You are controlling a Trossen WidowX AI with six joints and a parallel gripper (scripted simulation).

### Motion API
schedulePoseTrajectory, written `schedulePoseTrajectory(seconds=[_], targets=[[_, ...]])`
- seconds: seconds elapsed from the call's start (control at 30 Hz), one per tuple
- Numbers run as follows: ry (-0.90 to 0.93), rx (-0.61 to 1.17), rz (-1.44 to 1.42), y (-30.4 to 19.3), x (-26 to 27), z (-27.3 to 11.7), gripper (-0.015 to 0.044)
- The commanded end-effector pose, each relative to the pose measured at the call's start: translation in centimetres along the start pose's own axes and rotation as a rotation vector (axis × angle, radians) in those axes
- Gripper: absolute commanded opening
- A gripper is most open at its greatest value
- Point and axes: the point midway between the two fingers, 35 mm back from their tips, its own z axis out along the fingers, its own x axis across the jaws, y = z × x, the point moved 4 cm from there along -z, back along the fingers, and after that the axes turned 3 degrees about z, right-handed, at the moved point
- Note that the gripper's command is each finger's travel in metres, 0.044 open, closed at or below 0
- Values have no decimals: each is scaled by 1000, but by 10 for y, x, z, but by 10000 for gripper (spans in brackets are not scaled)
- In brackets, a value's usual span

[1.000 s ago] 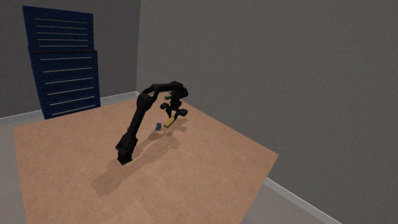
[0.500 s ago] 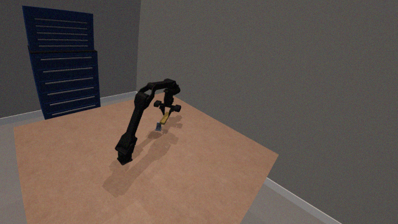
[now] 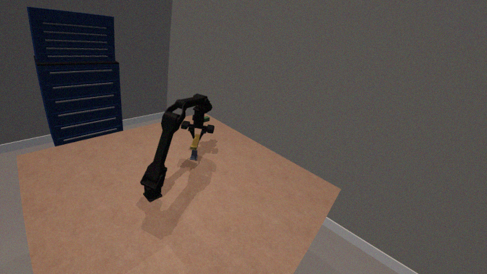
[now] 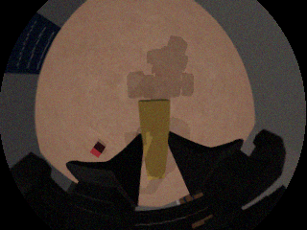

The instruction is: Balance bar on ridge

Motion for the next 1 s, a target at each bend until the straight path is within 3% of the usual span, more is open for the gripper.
schedulePoseTrajectory(seconds=[0.0,0.97], targets=[[-2,0,-10,1,2,3,0],[-2,0,-11,0,3,43,0]])
